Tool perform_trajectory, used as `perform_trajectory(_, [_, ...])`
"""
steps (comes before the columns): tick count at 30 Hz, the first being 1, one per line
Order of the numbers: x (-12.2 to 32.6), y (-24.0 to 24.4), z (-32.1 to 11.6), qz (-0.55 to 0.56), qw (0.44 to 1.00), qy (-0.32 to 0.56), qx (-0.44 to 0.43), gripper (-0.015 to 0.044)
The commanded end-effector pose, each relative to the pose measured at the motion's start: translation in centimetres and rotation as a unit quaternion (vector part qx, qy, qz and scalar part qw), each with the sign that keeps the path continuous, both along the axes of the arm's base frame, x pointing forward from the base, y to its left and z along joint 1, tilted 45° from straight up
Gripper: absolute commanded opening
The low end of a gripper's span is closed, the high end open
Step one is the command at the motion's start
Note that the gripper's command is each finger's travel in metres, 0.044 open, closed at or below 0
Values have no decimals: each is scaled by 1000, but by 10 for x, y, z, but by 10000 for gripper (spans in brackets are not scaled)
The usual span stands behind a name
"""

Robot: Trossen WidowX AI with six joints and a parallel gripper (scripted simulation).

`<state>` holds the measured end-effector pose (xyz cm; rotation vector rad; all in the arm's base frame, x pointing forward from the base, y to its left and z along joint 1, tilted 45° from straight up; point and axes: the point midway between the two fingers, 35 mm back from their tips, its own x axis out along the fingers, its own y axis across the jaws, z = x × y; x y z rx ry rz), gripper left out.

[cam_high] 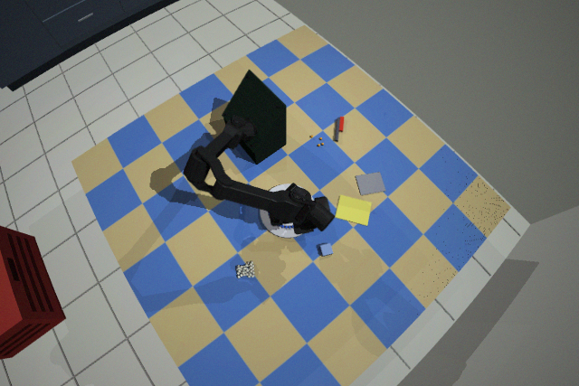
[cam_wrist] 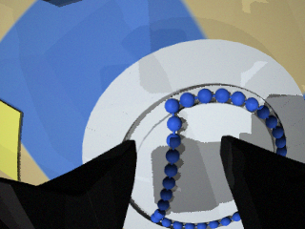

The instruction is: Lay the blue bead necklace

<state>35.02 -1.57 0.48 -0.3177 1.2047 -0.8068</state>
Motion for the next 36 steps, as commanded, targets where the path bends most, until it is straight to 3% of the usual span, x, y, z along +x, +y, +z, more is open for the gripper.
perform_trajectory(1, [1,-5,-6,4,1000,4,0,120])
perform_trajectory(27, [4,-26,-26,4,1000,4,-1,120])
perform_trajectory(32, [4,-25,-25,0,1000,2,1,0])
perform_trajectory(36, [4,-25,-25,0,1000,2,1,0])
